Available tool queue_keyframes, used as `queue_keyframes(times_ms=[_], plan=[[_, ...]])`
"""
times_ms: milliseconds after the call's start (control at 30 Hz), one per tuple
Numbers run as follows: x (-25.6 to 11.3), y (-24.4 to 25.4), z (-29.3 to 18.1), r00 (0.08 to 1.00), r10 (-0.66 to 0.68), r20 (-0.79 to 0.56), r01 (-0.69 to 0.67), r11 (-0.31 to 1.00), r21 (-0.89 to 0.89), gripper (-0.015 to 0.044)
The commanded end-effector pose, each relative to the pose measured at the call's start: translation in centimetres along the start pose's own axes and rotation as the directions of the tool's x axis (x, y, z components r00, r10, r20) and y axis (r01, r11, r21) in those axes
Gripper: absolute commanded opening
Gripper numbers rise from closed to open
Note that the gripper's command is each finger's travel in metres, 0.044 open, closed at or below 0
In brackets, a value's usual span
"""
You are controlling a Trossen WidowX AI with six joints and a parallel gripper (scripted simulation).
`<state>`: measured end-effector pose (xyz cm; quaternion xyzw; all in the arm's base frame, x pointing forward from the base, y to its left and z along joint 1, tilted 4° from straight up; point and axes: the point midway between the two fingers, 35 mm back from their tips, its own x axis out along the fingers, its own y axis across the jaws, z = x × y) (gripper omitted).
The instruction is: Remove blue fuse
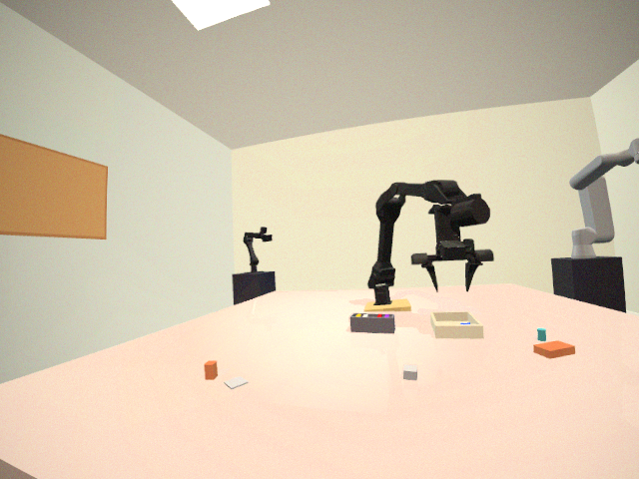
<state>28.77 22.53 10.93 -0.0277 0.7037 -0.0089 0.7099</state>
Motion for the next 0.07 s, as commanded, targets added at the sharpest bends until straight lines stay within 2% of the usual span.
queue_keyframes(times_ms=[0, 33], plan=[[0.01, 0.00, 0.00, 1.000, 0.000, 0.000, 0.000, 1.000, 0.000, 0.0330], [0.01, 0.00, 0.00, 1.000, 0.000, 0.000, 0.000, 1.000, 0.000, 0.0330]])
